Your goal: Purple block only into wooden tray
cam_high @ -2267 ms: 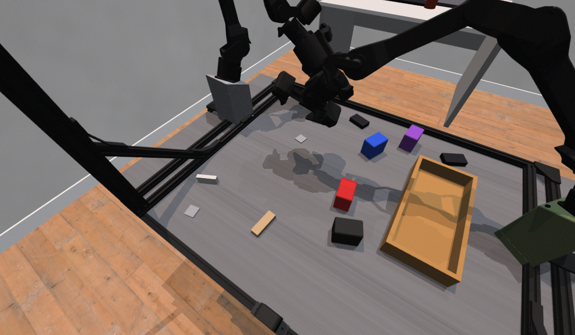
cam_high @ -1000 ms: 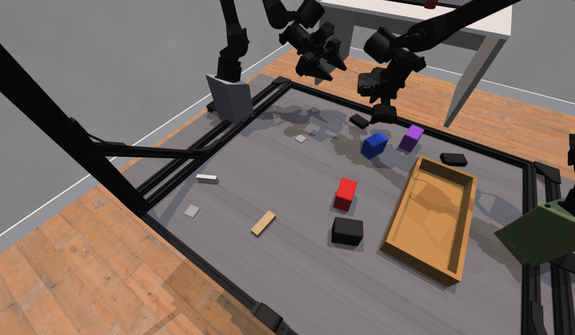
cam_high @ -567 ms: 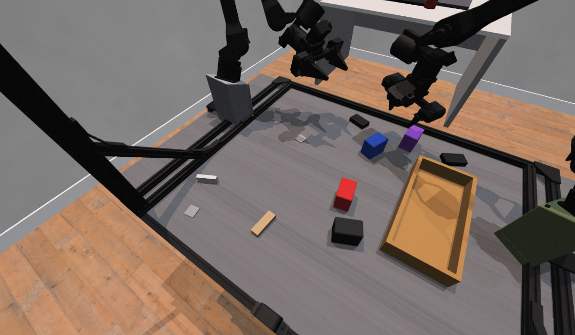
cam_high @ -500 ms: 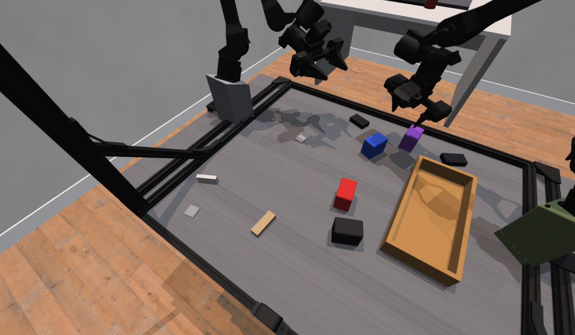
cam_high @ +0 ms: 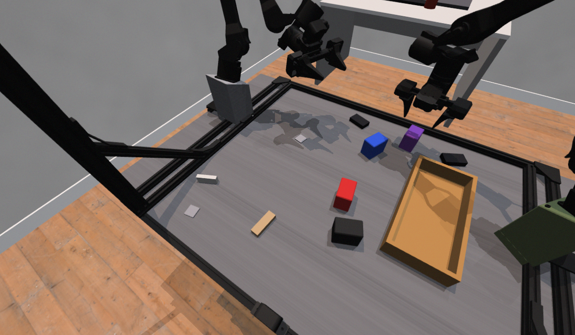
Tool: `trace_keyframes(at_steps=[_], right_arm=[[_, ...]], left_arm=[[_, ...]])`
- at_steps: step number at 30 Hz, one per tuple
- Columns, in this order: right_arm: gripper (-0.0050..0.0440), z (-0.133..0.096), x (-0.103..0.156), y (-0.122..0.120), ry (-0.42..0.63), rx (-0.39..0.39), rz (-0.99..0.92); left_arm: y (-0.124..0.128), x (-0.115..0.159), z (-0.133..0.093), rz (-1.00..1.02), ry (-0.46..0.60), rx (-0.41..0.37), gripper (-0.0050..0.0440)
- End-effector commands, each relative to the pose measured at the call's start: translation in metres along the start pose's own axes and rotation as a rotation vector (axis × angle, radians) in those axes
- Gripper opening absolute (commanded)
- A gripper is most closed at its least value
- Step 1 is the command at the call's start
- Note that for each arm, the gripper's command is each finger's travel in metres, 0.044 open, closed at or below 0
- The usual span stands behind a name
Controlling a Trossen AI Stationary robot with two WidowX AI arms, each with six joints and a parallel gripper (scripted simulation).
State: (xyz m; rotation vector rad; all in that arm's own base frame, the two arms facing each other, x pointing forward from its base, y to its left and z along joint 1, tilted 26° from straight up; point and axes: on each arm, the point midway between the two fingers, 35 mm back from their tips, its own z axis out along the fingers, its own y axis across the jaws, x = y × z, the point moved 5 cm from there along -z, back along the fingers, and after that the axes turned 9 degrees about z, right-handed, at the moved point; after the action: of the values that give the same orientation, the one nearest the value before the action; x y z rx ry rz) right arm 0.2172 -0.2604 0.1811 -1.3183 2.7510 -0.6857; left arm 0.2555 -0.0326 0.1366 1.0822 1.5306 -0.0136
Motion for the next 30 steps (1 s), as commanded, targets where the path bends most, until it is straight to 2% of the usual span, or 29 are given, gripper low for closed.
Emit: trace_keyframes(at_steps=[1,9,13,22,30], right_arm=[[0.04,-0.001,0.0,0.004,-0.004,-0.005,-0.013],[0.04,-0.001,0.0,0.004,-0.004,-0.005,-0.013],[0.04,0.018,0.002,0.004,-0.004,-0.005,-0.013],[0.04,0.021,0.002,0.004,-0.004,-0.005,-0.013],[0.04,0.034,0.002,0.003,-0.002,-0.004,-0.015]], left_arm=[[-0.002,0.0,0.0,0.003,-0.004,0.008,0.04],[-0.002,0.0,0.0,0.003,-0.004,0.008,0.04],[-0.002,0.0,0.0,0.003,-0.004,0.008,0.04],[-0.002,0.0,0.0,0.003,-0.004,0.008,0.04],[-0.002,0.0,0.0,0.003,-0.004,0.008,0.04]])
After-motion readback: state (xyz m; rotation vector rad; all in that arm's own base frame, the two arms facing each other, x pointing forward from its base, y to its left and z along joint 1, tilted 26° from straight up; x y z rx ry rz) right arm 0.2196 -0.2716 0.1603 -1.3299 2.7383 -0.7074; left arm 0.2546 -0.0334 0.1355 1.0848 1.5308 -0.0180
